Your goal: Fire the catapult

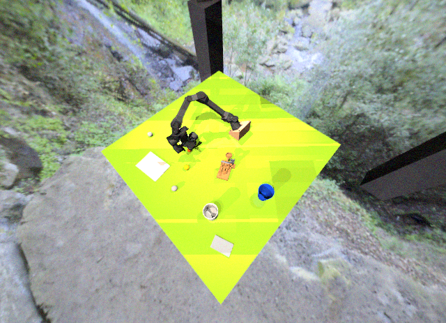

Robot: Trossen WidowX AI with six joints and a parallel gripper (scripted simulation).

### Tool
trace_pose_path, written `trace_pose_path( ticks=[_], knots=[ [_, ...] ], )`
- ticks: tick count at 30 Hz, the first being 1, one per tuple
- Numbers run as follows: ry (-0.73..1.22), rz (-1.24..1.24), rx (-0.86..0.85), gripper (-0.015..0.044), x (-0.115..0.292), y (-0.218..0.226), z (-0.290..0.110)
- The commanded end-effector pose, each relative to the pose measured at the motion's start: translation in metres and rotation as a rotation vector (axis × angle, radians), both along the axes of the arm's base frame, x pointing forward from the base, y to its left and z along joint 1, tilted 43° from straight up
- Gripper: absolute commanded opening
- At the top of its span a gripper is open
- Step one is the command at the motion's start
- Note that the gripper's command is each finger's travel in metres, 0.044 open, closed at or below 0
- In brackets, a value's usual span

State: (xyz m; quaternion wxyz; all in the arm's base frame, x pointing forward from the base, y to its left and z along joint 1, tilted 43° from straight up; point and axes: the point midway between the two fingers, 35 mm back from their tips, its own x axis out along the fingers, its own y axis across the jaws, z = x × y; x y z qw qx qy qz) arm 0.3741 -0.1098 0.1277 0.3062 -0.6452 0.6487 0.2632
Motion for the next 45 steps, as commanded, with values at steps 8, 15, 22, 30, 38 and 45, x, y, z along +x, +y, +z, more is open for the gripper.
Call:
trace_pose_path(
  ticks=[8, 15, 22, 30, 38, 45],
  knots=[
    [0.008, -0.002, -0.005, 0.03, -0.001, -0.015, -0.014],
    [0.008, -0.002, -0.006, 0.03, -0.001, -0.022, -0.022],
    [0.008, -0.002, -0.006, 0.0247, -0.002, -0.026, -0.026],
    [0.008, -0.002, -0.006, 0.0116, -0.002, -0.026, -0.026],
    [0.008, -0.002, -0.005, 0.0, 0.0, -0.022, -0.022],
    [0.007, -0.002, 0.0, 0.0, 0.006, -0.001, 0.003]
  ],
)
